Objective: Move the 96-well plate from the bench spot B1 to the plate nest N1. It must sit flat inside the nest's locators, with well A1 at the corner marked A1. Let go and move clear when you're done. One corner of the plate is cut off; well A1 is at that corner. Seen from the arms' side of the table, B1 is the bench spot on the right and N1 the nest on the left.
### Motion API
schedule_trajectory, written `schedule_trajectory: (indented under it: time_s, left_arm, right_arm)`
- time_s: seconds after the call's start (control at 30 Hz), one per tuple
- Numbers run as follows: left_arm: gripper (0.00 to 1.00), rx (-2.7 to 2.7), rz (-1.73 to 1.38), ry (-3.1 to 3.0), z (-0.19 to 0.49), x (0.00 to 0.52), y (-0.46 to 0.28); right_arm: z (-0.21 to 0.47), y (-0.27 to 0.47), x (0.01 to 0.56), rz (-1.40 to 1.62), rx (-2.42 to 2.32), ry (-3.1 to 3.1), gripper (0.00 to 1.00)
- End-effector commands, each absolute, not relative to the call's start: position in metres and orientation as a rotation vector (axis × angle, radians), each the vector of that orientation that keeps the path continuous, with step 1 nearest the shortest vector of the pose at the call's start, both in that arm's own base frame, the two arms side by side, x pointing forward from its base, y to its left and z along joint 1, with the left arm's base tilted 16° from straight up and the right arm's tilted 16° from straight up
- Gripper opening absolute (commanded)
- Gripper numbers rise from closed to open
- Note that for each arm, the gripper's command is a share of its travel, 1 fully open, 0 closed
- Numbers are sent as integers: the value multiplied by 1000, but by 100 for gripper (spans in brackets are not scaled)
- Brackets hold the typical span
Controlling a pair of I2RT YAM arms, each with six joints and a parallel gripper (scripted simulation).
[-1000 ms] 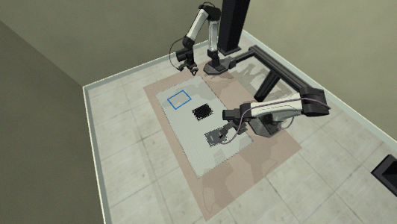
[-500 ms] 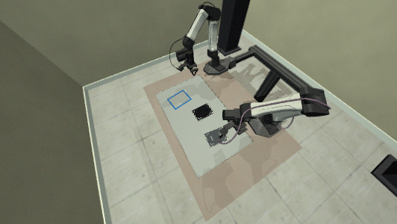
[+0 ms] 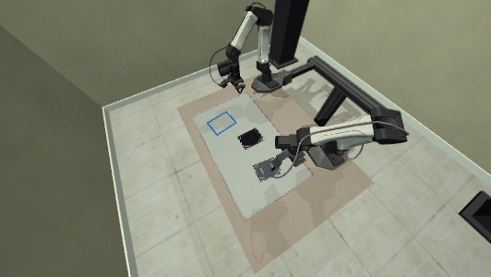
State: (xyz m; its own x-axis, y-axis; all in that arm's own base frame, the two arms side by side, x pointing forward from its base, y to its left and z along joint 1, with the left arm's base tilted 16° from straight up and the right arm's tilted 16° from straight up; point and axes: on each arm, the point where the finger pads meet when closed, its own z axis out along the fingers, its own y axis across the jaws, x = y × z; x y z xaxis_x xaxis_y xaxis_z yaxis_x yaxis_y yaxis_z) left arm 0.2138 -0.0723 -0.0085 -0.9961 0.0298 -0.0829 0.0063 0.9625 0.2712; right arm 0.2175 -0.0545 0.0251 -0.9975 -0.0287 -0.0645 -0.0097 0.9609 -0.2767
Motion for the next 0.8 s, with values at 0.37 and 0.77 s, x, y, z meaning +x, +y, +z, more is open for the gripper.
schedule_trajectory:
  time_s: [0.37, 0.77]
  left_arm:
    - [100, 39, 391, 3022, -17, 220, -92]
    - [100, 40, 392, 3025, -49, 227, -131]
  right_arm:
    - [35, -53, 229, -406, -29, 3005, 100]
    - [35, -53, 229, -406, -29, 3005, 100]
